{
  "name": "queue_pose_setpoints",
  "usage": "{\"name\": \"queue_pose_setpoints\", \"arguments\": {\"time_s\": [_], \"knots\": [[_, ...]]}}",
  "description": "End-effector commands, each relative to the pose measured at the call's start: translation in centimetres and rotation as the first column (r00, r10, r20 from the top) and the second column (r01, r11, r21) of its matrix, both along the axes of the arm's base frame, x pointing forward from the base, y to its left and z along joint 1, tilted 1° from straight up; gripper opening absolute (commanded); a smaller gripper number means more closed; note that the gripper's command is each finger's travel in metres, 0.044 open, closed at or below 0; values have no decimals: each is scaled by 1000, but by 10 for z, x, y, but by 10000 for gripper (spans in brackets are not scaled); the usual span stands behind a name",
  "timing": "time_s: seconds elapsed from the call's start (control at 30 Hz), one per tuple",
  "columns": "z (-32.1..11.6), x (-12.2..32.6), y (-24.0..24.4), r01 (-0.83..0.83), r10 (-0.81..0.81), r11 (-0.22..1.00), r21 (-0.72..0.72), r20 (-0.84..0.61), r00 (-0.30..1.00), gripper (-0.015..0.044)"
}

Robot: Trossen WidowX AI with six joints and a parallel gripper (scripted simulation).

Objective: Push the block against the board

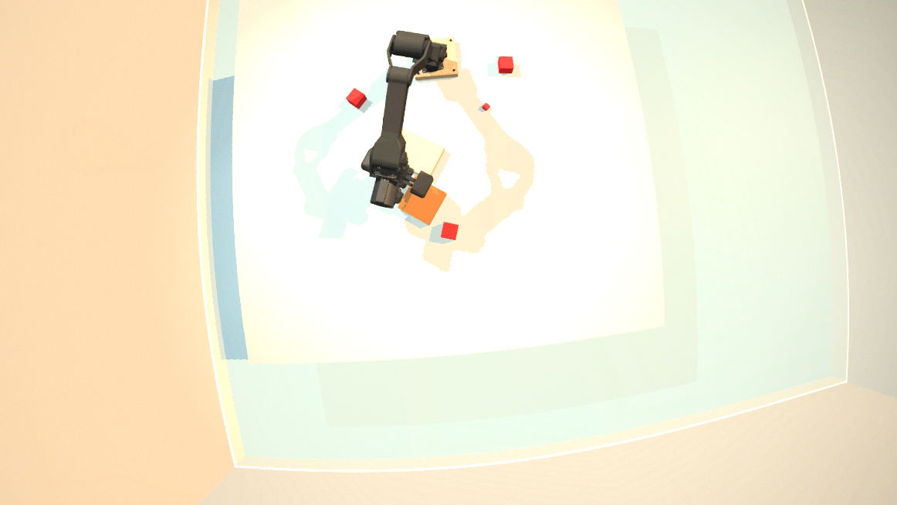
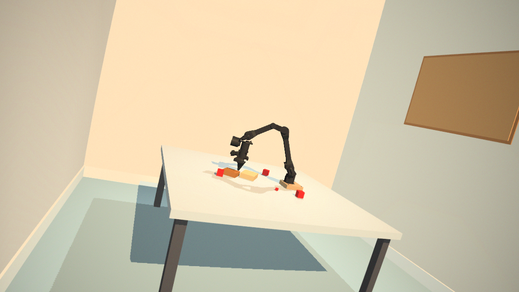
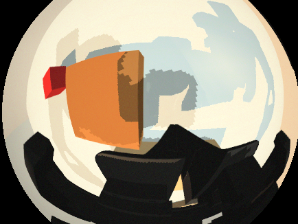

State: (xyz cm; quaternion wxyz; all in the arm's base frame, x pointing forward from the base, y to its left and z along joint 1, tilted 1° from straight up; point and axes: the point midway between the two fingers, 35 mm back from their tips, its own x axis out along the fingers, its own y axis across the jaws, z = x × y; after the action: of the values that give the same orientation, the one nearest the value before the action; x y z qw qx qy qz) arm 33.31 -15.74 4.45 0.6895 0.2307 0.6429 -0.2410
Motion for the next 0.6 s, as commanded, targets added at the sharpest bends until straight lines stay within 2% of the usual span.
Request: {"name": "queue_pose_setpoints", "arguments": {"time_s": [0.0, 0.57], "knots": [[-19, -4, 2, -4, 4, 1000, 16, -20, 1000, 0], [-19, -13, 10, -4, 4, 1000, 16, -21, 1000, 0]]}}
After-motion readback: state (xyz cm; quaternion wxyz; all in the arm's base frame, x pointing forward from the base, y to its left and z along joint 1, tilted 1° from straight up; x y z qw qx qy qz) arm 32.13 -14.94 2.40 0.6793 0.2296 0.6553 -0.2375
